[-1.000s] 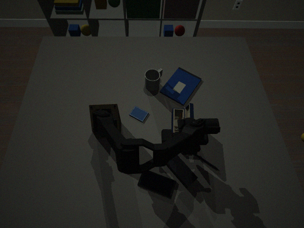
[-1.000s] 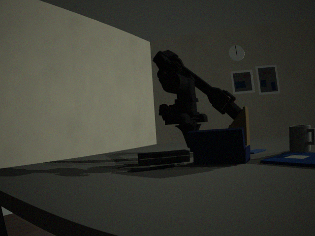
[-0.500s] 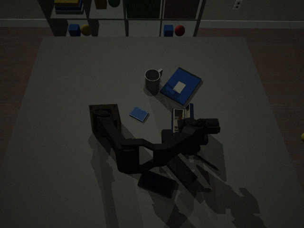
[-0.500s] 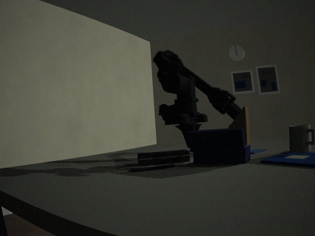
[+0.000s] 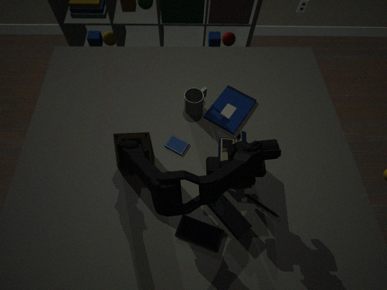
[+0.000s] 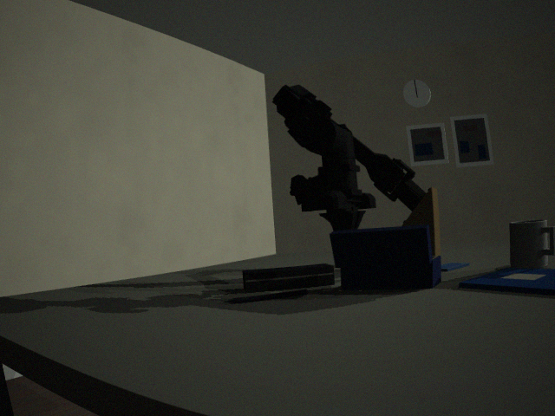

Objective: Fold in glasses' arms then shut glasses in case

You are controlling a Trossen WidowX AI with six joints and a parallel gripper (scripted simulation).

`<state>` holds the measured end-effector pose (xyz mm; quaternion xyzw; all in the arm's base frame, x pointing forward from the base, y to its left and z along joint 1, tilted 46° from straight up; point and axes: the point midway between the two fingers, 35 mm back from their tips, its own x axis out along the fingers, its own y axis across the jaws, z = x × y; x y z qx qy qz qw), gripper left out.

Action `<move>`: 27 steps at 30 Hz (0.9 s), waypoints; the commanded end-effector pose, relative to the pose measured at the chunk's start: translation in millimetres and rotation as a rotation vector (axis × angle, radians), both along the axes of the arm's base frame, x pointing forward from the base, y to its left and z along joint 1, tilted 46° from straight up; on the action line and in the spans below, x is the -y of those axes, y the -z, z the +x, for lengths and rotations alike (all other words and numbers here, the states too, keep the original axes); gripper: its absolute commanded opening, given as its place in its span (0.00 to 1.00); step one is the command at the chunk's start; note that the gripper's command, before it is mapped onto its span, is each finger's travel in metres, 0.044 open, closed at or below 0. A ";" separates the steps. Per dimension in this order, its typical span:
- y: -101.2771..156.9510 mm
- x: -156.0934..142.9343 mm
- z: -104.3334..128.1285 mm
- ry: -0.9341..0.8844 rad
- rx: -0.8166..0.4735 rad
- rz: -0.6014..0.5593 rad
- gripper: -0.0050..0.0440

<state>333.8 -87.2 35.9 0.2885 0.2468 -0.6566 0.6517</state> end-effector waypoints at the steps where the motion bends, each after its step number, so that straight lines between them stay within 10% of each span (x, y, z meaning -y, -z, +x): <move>1: 10.8 -19.4 2.5 -0.003 -0.009 0.000 0.10; 27: 113.9 -122.4 18.2 -0.003 -0.009 -0.003 0.10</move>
